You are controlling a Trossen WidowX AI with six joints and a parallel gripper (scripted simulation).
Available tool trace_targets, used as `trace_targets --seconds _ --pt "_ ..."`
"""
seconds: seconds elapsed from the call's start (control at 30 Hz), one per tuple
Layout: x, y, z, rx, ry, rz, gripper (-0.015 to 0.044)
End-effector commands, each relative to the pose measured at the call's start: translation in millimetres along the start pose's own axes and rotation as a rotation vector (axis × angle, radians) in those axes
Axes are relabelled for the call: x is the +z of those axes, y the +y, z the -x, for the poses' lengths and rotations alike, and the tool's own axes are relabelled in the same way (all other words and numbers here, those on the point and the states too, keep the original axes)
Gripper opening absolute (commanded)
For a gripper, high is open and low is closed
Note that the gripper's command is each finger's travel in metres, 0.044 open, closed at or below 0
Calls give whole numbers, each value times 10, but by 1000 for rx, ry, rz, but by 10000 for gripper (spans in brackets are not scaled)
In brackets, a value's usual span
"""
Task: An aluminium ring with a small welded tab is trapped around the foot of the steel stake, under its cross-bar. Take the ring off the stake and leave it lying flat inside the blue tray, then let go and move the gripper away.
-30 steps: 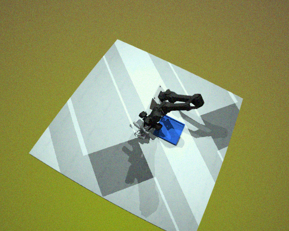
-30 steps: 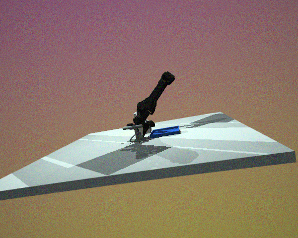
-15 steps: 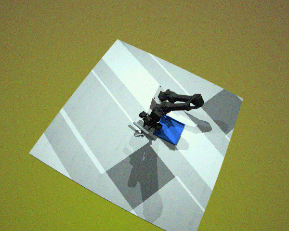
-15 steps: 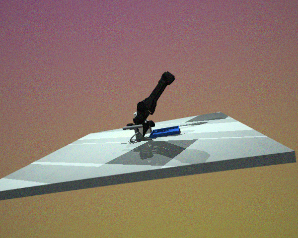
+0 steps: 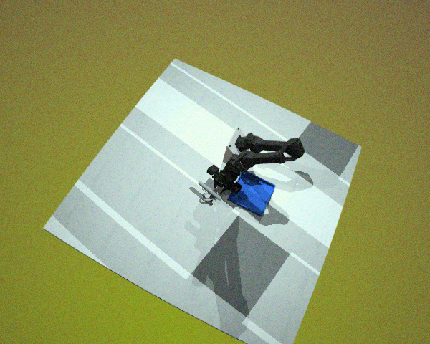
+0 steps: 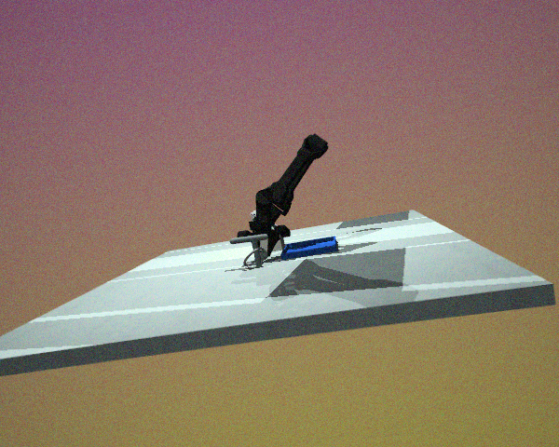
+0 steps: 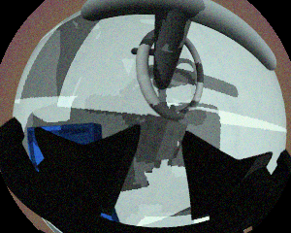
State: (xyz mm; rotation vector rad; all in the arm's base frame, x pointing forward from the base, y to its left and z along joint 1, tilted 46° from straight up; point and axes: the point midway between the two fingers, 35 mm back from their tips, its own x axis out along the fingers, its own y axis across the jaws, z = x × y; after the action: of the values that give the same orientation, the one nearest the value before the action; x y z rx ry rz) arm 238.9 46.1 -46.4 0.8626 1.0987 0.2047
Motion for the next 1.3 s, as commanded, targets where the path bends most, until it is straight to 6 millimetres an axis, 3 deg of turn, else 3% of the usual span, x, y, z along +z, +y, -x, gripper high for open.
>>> trace_targets --seconds 0.0,0.47,1.27 --pt "83 4 68 0 -17 3 0" --pt "127 2 139 -2 -13 2 0" --pt "240 59 158 -59 136 17 0"
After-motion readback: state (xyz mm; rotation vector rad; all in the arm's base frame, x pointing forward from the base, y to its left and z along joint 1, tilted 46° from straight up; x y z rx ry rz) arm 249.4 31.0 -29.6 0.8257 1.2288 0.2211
